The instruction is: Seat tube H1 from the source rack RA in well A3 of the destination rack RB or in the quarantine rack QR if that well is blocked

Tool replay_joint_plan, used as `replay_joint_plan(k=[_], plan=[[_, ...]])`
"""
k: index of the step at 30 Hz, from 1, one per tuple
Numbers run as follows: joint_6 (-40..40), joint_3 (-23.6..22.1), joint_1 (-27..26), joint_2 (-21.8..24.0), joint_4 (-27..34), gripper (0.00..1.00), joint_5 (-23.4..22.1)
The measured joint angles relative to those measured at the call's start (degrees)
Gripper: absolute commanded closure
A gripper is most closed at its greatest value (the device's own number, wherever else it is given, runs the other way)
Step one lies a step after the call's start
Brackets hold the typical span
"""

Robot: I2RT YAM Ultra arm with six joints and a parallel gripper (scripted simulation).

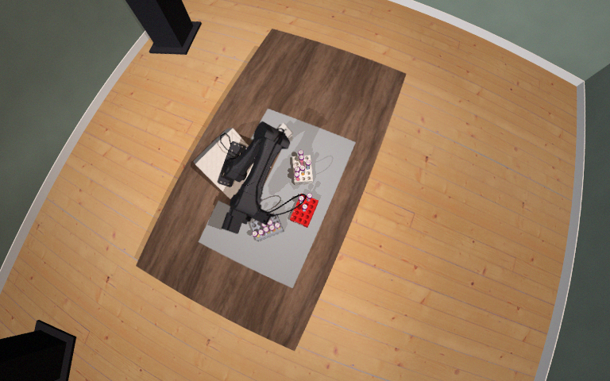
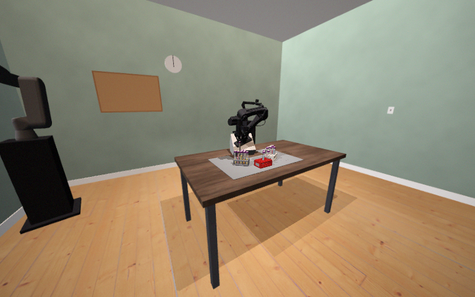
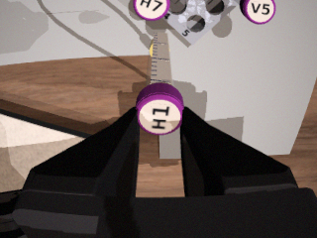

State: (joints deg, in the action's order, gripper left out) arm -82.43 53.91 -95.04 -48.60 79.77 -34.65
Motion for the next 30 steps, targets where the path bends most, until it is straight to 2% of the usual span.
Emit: replay_joint_plan(k=[11, 13, 21, 30], plan=[[-5.81, -2.40, -5.16, 1.86, 2.82, 1.00, -1.25], [-6.05, -2.38, -4.74, 2.60, 3.23, 1.00, -1.29], [-1.62, -2.38, 1.79, 7.06, 3.52, 1.00, -0.79], [12.20, -2.40, 16.35, 12.72, 1.07, 1.00, 1.55]])
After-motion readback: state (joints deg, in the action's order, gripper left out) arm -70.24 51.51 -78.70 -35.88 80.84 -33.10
